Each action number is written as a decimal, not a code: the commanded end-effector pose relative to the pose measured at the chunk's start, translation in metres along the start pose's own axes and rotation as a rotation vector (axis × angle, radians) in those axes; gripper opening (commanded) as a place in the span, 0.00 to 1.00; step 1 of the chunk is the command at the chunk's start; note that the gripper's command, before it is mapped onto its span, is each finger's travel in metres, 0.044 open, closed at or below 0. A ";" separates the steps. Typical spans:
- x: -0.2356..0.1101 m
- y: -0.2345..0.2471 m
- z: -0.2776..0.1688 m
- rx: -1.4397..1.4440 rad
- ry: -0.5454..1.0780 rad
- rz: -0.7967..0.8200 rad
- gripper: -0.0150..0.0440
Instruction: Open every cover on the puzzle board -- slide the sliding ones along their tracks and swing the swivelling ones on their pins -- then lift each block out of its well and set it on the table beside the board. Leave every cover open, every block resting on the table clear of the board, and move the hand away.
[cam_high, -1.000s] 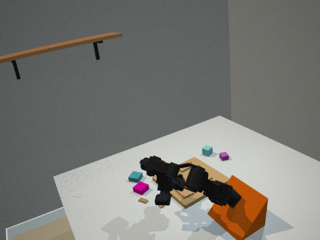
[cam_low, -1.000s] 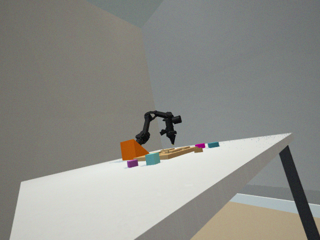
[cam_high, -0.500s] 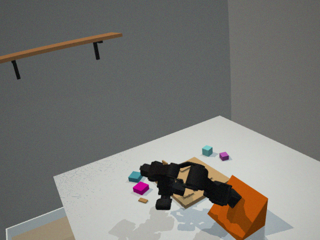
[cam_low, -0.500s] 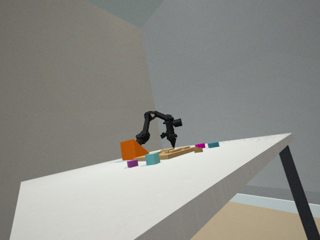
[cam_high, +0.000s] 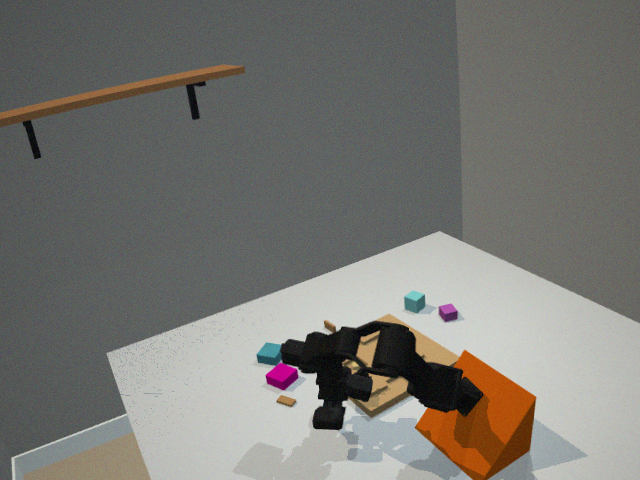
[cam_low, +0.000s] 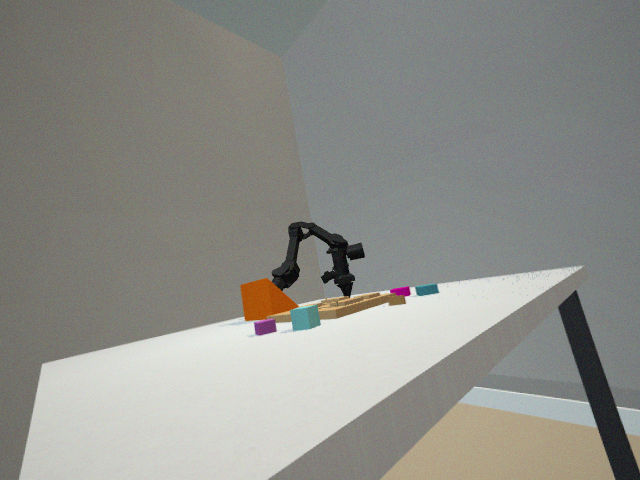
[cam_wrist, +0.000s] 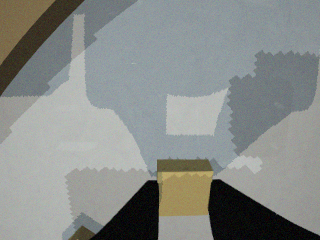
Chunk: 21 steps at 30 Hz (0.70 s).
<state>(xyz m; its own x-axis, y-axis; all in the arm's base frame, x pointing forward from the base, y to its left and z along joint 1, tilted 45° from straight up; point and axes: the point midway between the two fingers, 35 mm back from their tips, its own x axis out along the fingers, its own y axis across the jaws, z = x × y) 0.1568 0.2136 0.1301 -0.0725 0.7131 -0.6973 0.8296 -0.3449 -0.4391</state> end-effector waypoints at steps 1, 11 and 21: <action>0.005 -0.001 0.002 0.008 -0.005 0.000 0.39; 0.002 0.000 0.000 0.000 0.001 -0.001 0.75; -0.012 0.002 0.000 0.000 -0.006 0.003 1.00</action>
<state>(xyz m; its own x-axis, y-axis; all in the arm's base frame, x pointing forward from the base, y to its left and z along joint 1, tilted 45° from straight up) 0.1568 0.2100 0.1307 -0.0750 0.7072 -0.7030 0.8257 -0.3513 -0.4414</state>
